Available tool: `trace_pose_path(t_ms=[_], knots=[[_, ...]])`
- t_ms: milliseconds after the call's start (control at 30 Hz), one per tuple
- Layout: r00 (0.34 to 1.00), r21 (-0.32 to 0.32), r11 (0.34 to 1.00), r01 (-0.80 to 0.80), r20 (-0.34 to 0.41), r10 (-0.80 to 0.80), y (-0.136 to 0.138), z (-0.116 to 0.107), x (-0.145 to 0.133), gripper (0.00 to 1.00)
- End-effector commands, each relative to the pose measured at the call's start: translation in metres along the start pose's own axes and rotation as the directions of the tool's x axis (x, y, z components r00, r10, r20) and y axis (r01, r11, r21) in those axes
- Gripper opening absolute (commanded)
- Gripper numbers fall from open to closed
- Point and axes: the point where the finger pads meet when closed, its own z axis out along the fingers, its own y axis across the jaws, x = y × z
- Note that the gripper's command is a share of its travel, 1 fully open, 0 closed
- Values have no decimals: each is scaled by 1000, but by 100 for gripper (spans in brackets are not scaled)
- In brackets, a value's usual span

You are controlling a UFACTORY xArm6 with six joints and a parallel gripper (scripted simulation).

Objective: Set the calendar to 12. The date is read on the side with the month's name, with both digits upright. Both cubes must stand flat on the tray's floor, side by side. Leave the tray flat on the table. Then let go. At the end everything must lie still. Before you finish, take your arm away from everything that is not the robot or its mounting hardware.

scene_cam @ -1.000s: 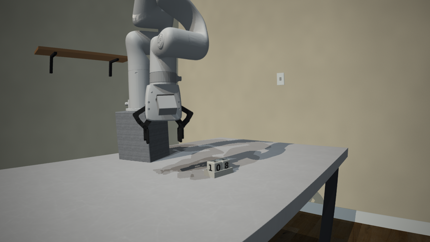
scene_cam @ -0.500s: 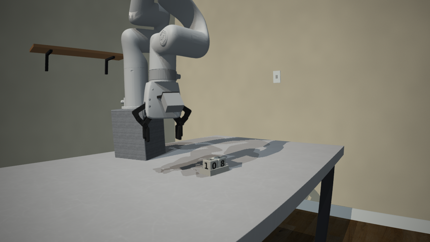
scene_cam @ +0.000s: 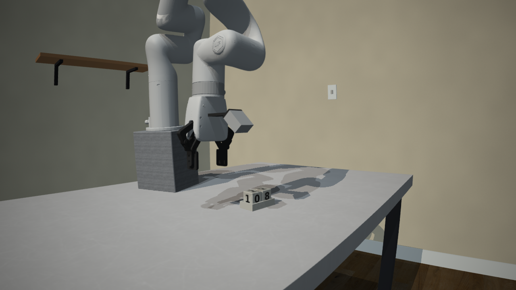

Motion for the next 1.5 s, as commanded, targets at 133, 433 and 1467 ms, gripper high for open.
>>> trace_pose_path(t_ms=[133, 433, 1467], knots=[[963, 27, 963, 269, -3, -269, -12, -2, 15, 100], [879, 25, 879, 476, -9, -476, -23, -3, 26, 100], [230, 9, 230, 973, -26, -973, -73, -9, 63, 100]])
